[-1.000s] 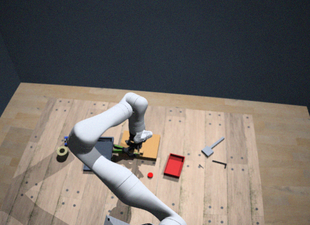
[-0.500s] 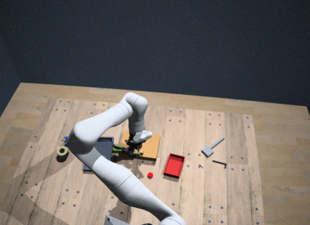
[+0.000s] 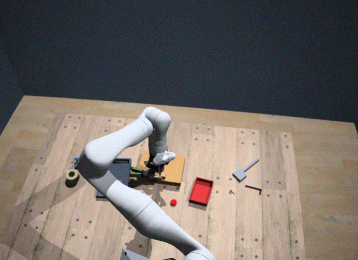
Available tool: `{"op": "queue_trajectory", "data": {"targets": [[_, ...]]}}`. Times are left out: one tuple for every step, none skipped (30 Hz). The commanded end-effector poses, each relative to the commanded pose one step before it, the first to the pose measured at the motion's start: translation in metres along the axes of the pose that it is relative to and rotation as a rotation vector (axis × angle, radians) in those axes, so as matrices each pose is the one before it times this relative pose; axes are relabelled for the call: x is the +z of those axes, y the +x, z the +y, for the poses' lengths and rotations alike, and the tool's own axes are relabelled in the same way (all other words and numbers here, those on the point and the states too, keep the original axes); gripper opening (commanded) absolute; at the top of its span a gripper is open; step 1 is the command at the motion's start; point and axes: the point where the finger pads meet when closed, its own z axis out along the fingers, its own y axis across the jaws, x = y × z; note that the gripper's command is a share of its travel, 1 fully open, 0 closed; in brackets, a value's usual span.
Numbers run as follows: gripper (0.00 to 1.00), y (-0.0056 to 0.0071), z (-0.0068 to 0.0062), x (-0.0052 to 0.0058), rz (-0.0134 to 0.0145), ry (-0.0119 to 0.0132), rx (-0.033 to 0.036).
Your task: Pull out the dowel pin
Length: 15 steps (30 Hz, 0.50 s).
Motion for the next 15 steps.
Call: {"op": "queue_trajectory", "data": {"targets": [[0.10,-0.00056,-0.00006,-0.00104,-0.00201,0.00034,0.00668],[0.10,0.00000,0.00000,-0.00001,0.00000,0.00000,0.00281],[0.10,0.00000,0.00000,0.00000,0.00000,0.00000,0.00279],[0.10,0.00000,0.00000,0.00000,0.00000,0.00000,0.00278],[0.10,0.00000,0.00000,0.00000,0.00000,0.00000,0.00277],[0.10,0.00000,0.00000,0.00000,0.00000,0.00000,0.00276],[0.10,0.00000,0.00000,0.00000,0.00000,0.00000,0.00275],[0.10,0.00000,0.00000,0.00000,0.00000,0.00000,0.00273],[0.10,0.00000,0.00000,0.00000,0.00000,0.00000,0.00272],[0.10,0.00000,0.00000,0.00000,0.00000,0.00000,0.00271],[0.10,0.00000,0.00000,0.00000,0.00000,0.00000,0.00270],[0.10,0.00000,0.00000,0.00000,0.00000,0.00000,0.00269],[0.10,0.00000,0.00000,0.00000,0.00000,0.00000,0.00000],[0.10,0.00000,0.00000,0.00000,0.00000,0.00000,0.00000],[0.10,0.00000,0.00000,0.00000,0.00000,0.00000,0.00268]]}}
